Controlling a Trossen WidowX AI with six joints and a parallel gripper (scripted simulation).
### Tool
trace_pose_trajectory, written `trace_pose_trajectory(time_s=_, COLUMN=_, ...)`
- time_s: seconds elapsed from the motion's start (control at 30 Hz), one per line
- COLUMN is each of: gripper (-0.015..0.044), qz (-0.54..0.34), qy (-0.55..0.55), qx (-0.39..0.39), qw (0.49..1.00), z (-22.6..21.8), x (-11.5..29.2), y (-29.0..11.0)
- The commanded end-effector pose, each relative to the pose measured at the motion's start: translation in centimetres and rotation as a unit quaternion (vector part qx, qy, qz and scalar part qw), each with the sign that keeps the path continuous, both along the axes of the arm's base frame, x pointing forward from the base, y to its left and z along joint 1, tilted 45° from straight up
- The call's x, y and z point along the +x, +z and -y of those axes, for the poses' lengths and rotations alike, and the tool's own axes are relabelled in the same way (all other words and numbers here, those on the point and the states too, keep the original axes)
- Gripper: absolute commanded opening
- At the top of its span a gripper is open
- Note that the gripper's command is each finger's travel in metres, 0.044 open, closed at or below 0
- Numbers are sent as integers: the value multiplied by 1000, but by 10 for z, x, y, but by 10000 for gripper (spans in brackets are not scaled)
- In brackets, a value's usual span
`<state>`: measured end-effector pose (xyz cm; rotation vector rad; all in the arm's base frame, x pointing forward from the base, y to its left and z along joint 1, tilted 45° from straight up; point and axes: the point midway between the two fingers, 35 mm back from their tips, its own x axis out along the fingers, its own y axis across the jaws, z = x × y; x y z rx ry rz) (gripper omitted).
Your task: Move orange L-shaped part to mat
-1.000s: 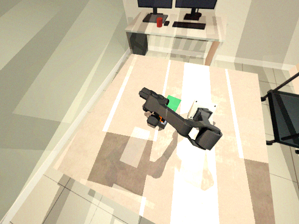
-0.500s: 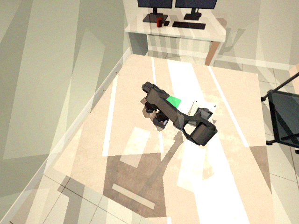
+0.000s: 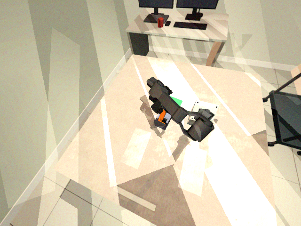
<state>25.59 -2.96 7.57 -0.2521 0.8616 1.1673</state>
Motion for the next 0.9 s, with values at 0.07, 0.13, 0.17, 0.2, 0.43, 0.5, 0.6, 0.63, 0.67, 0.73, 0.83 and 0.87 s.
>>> trace_pose_trajectory(time_s=0.07, gripper=280, qz=78, qy=83, qx=-15, qw=993, z=7, x=-3, y=-9)
trace_pose_trajectory(time_s=0.13, gripper=280, qz=78, qy=83, qx=-15, qw=993, z=7, x=-3, y=-9)
trace_pose_trajectory(time_s=0.17, gripper=280, qz=78, qy=83, qx=-15, qw=993, z=6, x=-3, y=-10)
trace_pose_trajectory(time_s=0.2, gripper=280, qz=78, qy=83, qx=-15, qw=993, z=5, x=-3, y=-11)
trace_pose_trajectory(time_s=0.43, gripper=280, qz=78, qy=83, qx=-15, qw=993, z=-14, x=1, y=-31)
trace_pose_trajectory(time_s=0.5, gripper=280, qz=78, qy=83, qx=-15, qw=993, z=-15, x=1, y=-31)
trace_pose_trajectory(time_s=0.6, gripper=280, qz=78, qy=83, qx=-15, qw=993, z=-16, x=1, y=-32)
trace_pose_trajectory(time_s=0.63, gripper=280, qz=78, qy=83, qx=-15, qw=993, z=-17, x=1, y=-33)
trace_pose_trajectory(time_s=0.67, gripper=280, qz=78, qy=83, qx=-15, qw=993, z=-18, x=2, y=-35)
trace_pose_trajectory(time_s=0.73, gripper=280, qz=78, qy=83, qx=-15, qw=993, z=-20, x=2, y=-37)
trace_pose_trajectory(time_s=0.83, gripper=280, qz=78, qy=83, qx=-15, qw=993, z=-24, x=3, y=-41)
trace_pose_trajectory(time_s=0.87, gripper=280, qz=78, qy=83, qx=-15, qw=993, z=-25, x=3, y=-42)
